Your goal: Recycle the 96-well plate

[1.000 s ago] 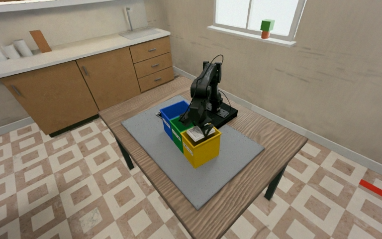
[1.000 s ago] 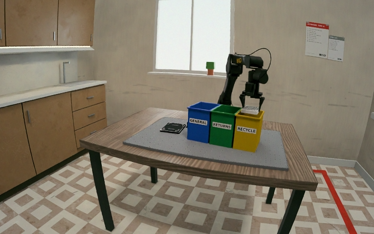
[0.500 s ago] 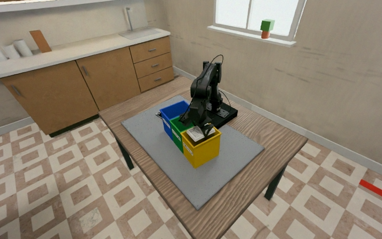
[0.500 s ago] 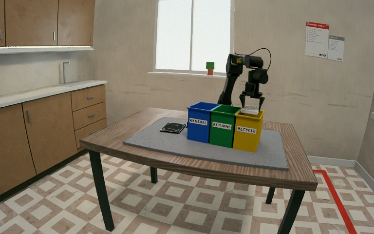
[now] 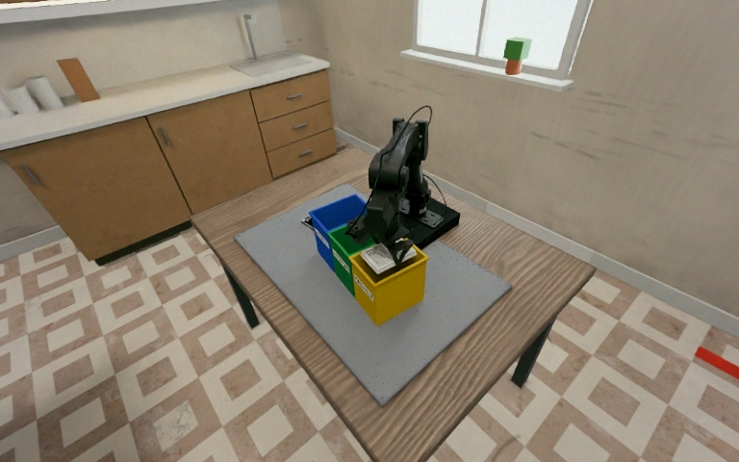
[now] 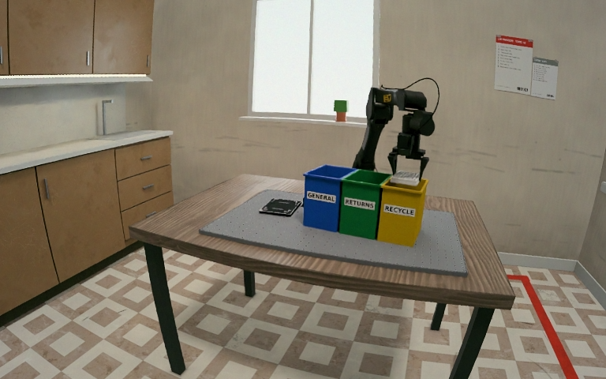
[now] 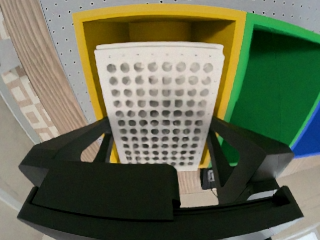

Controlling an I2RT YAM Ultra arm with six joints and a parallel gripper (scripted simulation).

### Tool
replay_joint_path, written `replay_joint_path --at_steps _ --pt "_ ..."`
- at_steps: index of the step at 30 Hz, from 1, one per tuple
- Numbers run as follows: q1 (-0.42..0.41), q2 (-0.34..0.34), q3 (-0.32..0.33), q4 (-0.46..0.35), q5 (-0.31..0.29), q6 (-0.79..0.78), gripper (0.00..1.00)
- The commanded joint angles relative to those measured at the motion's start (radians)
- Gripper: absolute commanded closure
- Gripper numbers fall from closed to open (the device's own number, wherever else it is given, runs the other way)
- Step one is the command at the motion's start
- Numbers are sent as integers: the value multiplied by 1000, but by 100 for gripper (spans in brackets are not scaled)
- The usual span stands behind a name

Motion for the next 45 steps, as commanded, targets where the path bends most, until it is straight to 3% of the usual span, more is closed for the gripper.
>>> replay_joint_path --at_steps 1,39,45 --pt "3 -6 13 -8 9 2 100" --pt "13 5 22 -5 17 9 100" --pt "16 -22 -30 24 17 9 100"
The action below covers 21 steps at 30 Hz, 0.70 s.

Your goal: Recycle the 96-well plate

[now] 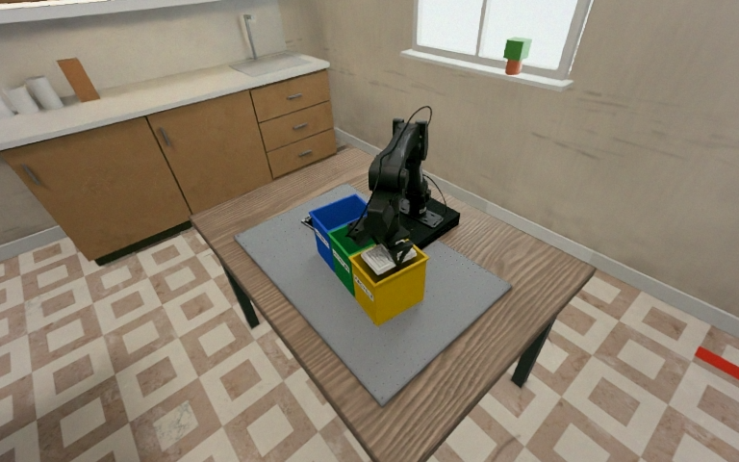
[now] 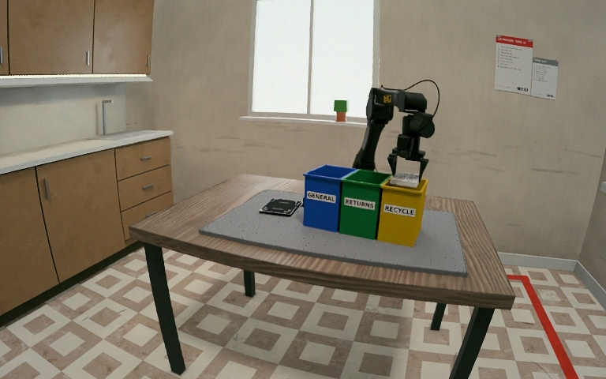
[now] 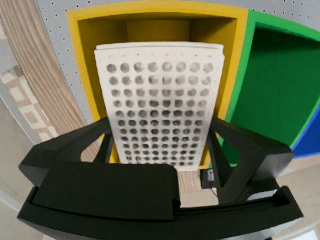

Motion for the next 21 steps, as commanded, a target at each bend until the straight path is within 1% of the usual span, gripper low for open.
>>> replay_joint_path --at_steps 1,6,7,11,13,15,21 --pt "16 -25 -18 23 17 7 100" --pt "16 -37 -26 54 17 7 100" --pt "16 -24 -7 42 17 7 100" --pt "17 -20 -14 41 17 7 100" --pt "17 -19 -26 40 17 7 100" --pt "17 -29 -53 56 17 7 100" --pt "17 -37 -67 83 17 8 100"
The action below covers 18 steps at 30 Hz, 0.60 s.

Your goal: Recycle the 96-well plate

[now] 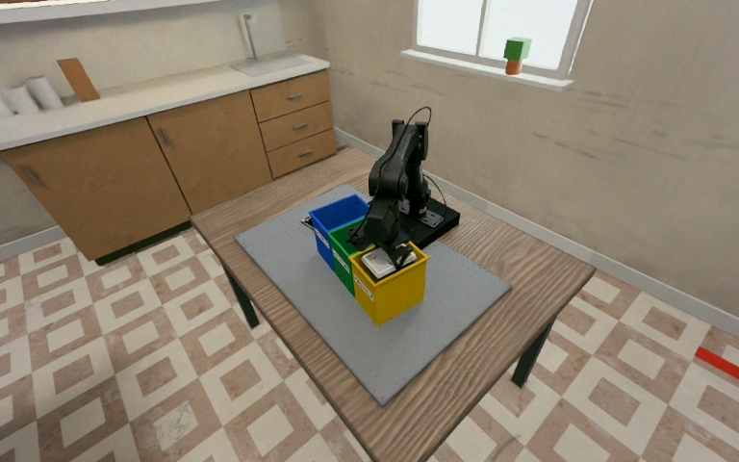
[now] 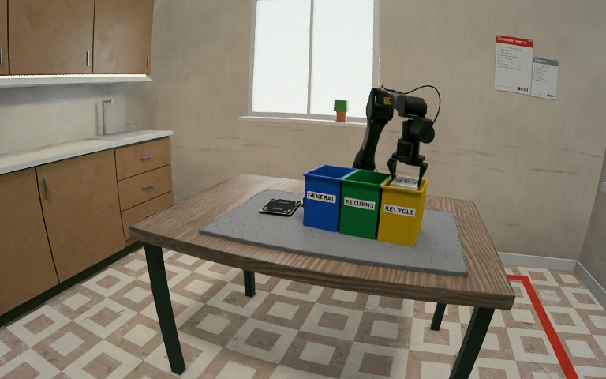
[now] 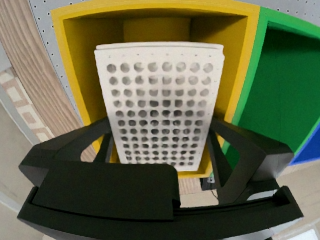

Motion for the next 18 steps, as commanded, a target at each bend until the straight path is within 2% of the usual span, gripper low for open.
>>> replay_joint_path --at_steps 1,7,11,18 --pt "17 -37 -5 43 16 8 100" --pt "17 -26 -1 40 17 8 100" --pt "18 -31 -36 51 17 8 100" --pt "18 -44 -51 82 16 9 100"
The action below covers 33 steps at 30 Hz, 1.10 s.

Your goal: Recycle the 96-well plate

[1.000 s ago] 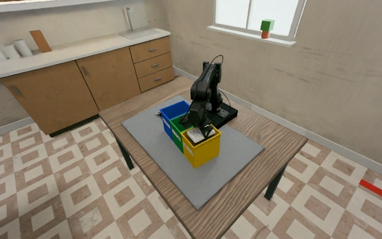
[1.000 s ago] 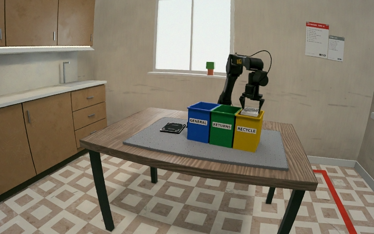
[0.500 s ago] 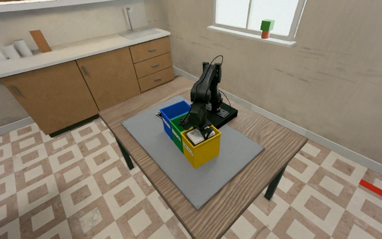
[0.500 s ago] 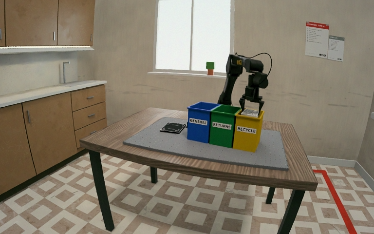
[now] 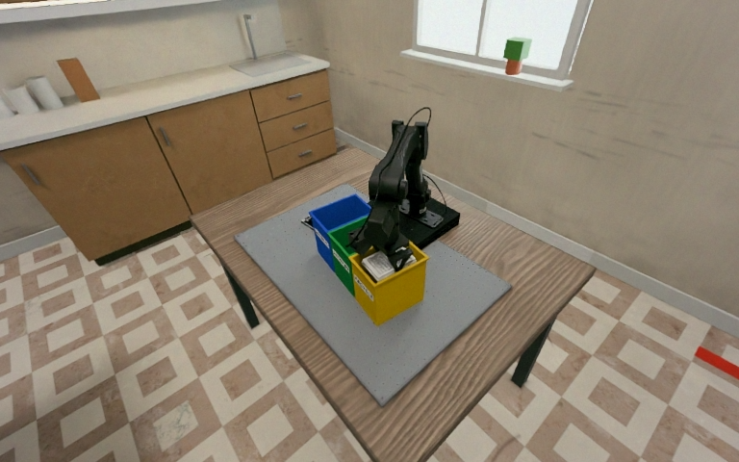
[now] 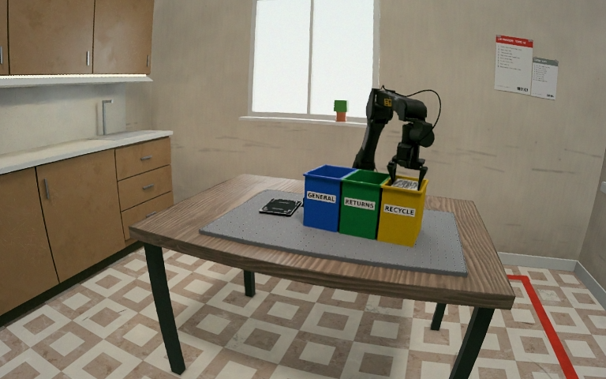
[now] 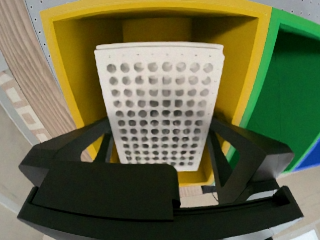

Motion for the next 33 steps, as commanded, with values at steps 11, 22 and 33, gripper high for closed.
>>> replay_joint_path --at_steps 11,22,33 --pt "19 -9 35 -1 17 8 100" --pt "19 -6 36 1 17 9 100" --pt "10 -2 37 0 17 0 100"
